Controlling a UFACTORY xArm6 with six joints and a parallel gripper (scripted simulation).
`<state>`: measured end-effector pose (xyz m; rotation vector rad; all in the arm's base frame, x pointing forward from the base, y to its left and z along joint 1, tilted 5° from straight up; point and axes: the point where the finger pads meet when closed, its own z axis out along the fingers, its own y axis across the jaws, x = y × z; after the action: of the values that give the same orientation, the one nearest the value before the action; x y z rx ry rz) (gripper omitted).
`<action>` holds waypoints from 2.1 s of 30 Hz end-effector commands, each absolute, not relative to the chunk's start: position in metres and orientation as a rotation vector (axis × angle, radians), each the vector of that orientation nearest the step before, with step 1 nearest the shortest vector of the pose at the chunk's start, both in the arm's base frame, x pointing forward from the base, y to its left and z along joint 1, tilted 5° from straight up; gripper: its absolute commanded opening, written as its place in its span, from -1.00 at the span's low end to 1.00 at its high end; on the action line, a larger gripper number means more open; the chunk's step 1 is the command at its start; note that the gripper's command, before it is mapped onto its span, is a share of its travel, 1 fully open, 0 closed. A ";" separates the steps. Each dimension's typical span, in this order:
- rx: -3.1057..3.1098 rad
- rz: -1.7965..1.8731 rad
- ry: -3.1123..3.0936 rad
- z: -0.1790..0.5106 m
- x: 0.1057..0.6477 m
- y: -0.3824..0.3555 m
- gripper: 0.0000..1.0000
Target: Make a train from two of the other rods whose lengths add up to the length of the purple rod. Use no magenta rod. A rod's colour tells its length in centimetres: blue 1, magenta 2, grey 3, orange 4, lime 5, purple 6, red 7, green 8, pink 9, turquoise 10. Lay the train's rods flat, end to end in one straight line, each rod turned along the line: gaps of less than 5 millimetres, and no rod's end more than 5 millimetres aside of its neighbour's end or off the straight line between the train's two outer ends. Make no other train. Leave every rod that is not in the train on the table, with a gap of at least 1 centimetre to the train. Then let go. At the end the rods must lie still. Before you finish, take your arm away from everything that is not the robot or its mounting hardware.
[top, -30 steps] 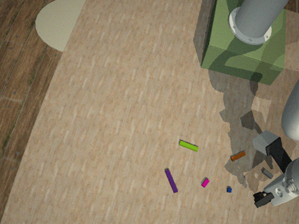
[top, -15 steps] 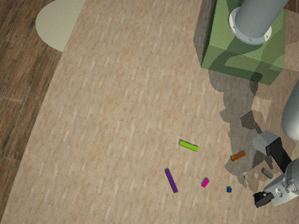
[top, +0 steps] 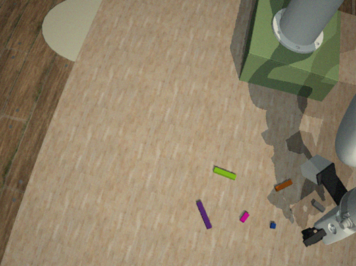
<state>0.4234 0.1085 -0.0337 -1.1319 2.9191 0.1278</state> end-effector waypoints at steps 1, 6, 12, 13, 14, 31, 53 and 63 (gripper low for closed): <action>-1.137 0.127 2.913 -0.032 0.425 0.108 1.00; -1.180 0.127 2.894 -0.033 0.424 0.106 1.00; -1.432 0.126 2.770 -0.033 0.416 0.091 1.00; -1.495 0.125 2.734 -0.034 0.414 0.087 1.00; -1.534 0.125 2.711 -0.034 0.413 0.085 1.00; -2.162 0.111 2.214 -0.036 0.387 0.045 1.00; -2.751 0.081 1.379 -0.039 0.346 -0.001 1.00; -2.814 0.076 1.242 -0.040 0.340 -0.007 1.00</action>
<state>0.3399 -0.0058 -0.0405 -2.8230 1.2858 0.0724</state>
